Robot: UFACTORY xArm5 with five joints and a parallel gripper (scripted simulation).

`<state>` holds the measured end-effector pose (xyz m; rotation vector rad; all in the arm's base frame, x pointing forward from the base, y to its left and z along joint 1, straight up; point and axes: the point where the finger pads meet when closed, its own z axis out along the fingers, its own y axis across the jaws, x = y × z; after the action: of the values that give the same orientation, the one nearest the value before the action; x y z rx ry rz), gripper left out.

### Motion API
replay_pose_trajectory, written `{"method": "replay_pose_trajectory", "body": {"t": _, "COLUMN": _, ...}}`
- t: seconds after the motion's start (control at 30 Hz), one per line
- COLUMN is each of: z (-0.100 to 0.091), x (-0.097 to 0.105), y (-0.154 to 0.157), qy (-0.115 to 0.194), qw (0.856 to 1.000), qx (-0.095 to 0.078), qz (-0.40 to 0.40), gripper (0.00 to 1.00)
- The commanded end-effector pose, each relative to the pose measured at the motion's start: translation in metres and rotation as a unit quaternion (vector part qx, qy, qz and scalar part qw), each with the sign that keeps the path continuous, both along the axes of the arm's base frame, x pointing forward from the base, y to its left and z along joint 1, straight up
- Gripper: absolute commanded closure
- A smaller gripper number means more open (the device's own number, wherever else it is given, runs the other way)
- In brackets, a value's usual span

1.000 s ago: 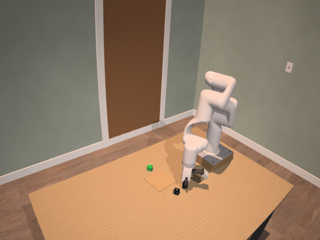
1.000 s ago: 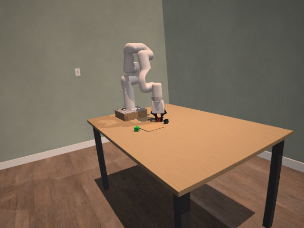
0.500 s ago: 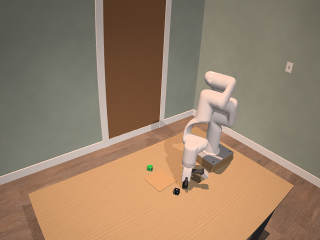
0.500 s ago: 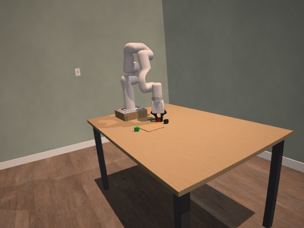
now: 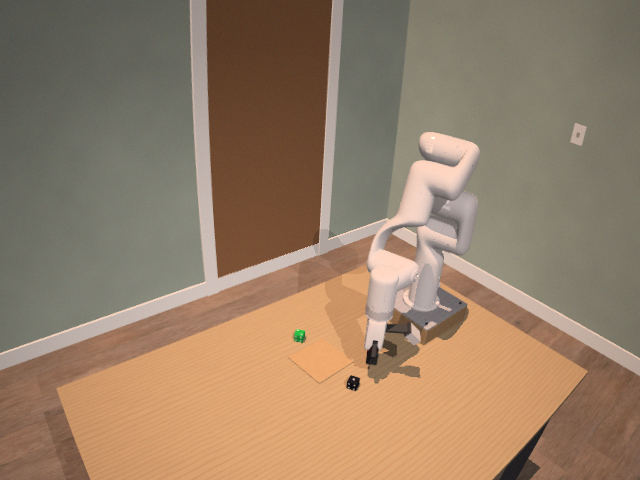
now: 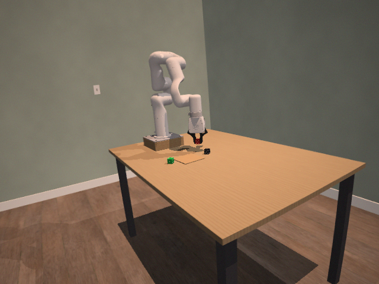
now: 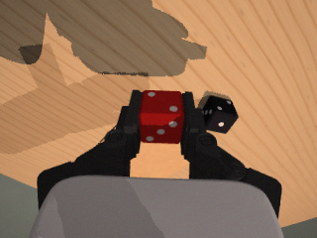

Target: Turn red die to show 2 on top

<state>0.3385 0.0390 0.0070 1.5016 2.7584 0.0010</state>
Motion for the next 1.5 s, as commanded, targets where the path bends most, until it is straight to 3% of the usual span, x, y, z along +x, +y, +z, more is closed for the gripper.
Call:
{"method": "replay_pose_trajectory", "body": {"t": 0.0, "z": 0.031, "x": -0.001, "y": 0.000, "qy": 0.001, "qw": 1.000, "qx": 0.000, "qz": 0.000, "gripper": 0.73}}
{"method": "replay_pose_trajectory", "body": {"t": 0.2, "z": 0.046, "x": -0.001, "y": 0.000, "qy": 0.001, "qw": 1.000, "qx": 0.000, "qz": 0.000, "gripper": 0.73}}
{"method": "replay_pose_trajectory", "body": {"t": 0.63, "z": 0.047, "x": 0.000, "y": 0.000, "qy": 0.001, "qw": 1.000, "qx": 0.000, "qz": -0.003, "gripper": 0.73}}
{"method": "replay_pose_trajectory", "body": {"t": 0.83, "z": 0.047, "x": 0.005, "y": -0.007, "qy": 0.001, "qw": 0.998, "qx": 0.000, "qz": -0.068, "gripper": 0.73}}
{"method": "replay_pose_trajectory", "body": {"t": 1.07, "z": 0.046, "x": 0.015, "y": -0.020, "qy": 0.001, "qw": 0.980, "qx": 0.000, "qz": -0.198, "gripper": 0.73}}
{"method": "replay_pose_trajectory", "body": {"t": 1.17, "z": 0.046, "x": 0.016, "y": -0.021, "qy": 0.001, "qw": 0.978, "qx": 0.000, "qz": -0.209, "gripper": 0.73}}
{"method": "replay_pose_trajectory", "body": {"t": 1.23, "z": 0.046, "x": 0.021, "y": -0.028, "qy": 0.001, "qw": 0.962, "qx": 0.000, "qz": -0.273, "gripper": 0.73}}
{"method": "replay_pose_trajectory", "body": {"t": 1.3, "z": 0.046, "x": 0.021, "y": -0.030, "qy": 0.001, "qw": 0.959, "qx": 0.000, "qz": -0.284, "gripper": 0.73}}
{"method": "replay_pose_trajectory", "body": {"t": 1.47, "z": 0.046, "x": 0.028, "y": -0.039, "qy": 0.001, "qw": 0.931, "qx": 0.000, "qz": -0.366, "gripper": 0.73}}
